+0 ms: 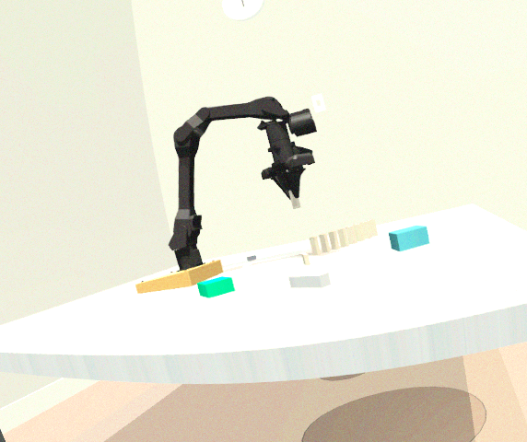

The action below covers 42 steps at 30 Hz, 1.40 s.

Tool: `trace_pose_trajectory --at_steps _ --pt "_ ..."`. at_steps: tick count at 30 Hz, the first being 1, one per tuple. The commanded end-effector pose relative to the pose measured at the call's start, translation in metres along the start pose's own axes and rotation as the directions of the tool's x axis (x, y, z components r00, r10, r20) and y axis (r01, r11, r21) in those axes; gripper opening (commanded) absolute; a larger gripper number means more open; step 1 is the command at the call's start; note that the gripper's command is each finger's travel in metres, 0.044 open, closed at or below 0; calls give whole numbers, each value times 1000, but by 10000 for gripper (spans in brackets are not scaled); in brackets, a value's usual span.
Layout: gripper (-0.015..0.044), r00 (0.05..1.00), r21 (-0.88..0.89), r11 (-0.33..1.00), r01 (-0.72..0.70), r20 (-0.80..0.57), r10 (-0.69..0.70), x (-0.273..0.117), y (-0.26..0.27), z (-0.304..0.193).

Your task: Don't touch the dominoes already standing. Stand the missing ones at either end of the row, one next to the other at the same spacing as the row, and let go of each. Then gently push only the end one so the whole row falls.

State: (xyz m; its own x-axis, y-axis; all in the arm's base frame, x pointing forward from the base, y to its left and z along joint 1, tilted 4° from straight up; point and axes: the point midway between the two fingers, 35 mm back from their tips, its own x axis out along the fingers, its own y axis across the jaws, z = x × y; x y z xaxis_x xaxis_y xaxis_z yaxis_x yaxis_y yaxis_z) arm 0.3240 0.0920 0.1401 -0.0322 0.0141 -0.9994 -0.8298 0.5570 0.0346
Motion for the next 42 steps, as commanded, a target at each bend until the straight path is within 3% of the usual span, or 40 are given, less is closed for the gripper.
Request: trace_pose_trajectory --at_steps 1,24,38,42 --pt "107 1000 -11 1000 -14 -10 14 19 0 2" --pt "107 1000 -10 1000 -14 -10 14 126 4 -2" --pt "107 1000 -11 1000 -14 -10 14 128 4 -3" --pt "212 1000 -11 1000 -14 -10 14 128 4 -3"
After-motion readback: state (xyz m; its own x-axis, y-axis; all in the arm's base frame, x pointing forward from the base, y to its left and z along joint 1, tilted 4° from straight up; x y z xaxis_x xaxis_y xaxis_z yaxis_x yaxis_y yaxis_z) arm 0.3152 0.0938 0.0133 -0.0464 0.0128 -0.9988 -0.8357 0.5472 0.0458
